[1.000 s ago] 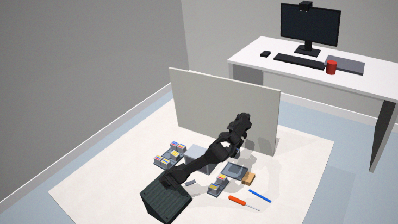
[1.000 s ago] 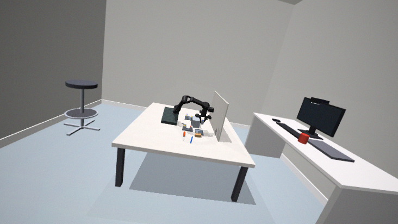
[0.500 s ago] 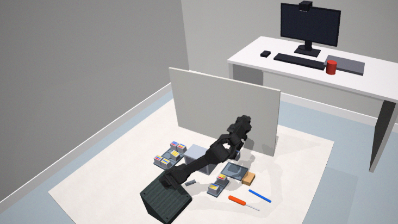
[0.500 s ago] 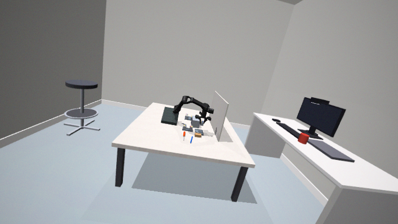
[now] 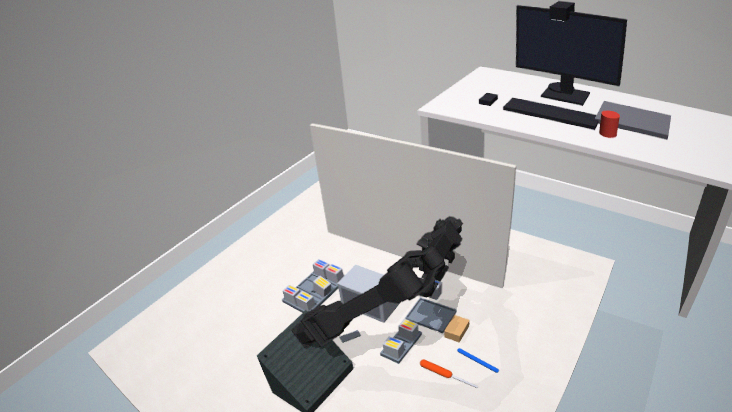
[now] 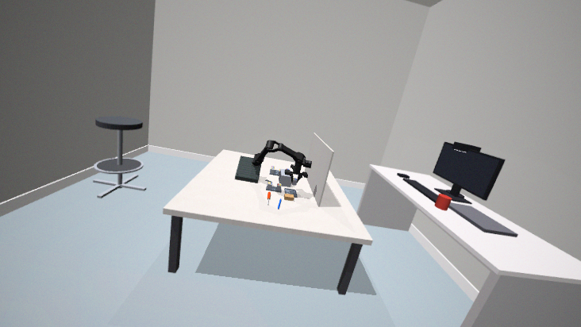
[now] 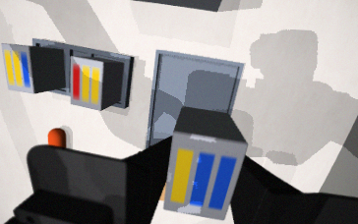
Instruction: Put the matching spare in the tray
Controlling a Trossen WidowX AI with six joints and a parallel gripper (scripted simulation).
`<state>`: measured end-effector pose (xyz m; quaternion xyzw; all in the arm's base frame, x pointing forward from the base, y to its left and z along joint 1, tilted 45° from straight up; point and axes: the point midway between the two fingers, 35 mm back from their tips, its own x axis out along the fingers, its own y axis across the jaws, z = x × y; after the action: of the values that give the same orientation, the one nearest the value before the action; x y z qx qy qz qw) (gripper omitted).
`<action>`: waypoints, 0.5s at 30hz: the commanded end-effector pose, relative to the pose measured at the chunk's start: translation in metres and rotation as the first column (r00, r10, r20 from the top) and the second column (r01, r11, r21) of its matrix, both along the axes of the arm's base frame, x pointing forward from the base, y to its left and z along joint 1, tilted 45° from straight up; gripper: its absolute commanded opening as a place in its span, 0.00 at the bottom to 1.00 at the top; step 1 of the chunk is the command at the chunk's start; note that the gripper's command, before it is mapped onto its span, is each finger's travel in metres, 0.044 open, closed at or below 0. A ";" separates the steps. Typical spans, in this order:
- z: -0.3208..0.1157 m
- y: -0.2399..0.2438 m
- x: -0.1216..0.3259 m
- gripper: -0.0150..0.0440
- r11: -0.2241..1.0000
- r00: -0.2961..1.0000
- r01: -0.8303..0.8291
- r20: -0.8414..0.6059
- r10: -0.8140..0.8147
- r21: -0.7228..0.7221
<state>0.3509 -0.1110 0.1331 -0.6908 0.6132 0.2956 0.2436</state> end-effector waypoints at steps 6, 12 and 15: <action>-0.008 -0.006 -0.001 0.25 1.000 1.000 -0.004 -0.008 0.004 0.003; -0.013 -0.010 0.000 0.25 1.000 1.000 -0.004 -0.008 0.004 0.002; -0.015 -0.013 0.000 0.25 1.000 1.000 -0.004 -0.008 0.004 0.002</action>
<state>0.3516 -0.1221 0.1227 -0.6910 0.6134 0.2951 0.2432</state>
